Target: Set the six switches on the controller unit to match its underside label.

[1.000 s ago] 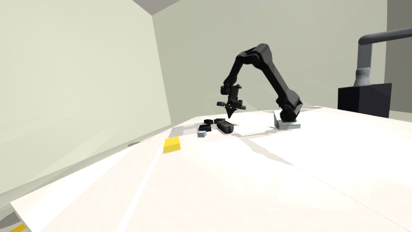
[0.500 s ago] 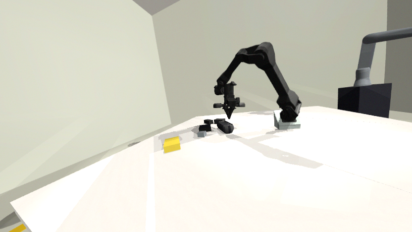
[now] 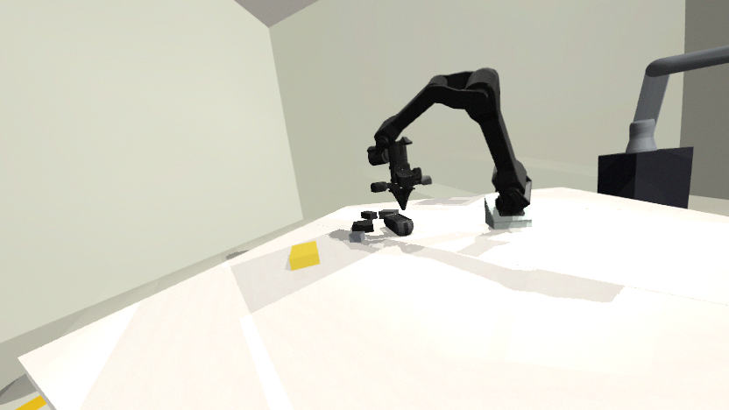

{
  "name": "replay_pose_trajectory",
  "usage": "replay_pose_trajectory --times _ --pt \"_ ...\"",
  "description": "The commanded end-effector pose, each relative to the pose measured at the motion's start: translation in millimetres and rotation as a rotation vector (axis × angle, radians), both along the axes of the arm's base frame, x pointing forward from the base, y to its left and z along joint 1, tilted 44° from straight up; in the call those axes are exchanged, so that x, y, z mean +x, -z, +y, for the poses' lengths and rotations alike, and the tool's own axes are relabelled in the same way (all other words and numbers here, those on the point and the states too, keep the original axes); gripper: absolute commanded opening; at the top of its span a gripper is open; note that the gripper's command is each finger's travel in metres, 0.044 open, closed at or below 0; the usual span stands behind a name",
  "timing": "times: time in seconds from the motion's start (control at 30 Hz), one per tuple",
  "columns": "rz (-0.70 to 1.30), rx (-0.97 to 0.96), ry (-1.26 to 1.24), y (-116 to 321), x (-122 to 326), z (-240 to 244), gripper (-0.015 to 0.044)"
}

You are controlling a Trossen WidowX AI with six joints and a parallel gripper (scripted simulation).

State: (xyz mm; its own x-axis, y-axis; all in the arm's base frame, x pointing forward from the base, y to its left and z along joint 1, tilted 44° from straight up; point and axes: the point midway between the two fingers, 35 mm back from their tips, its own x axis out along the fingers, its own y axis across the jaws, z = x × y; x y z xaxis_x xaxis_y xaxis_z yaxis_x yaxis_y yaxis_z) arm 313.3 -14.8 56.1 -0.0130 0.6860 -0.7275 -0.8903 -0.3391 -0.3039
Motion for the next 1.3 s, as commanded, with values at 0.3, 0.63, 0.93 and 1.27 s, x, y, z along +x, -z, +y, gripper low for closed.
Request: replay_pose_trajectory --times 0.3,0.63,0.93,1.27 --pt "0.006 0.000 -0.002 15 -1 15 0.0000" --pt "0.006 0.002 -0.002 24 -2 24 0.0000" --pt "0.006 0.002 -0.002 29 -2 29 0.0000" --pt "0.006 0.002 -0.002 29 -2 29 0.0000"
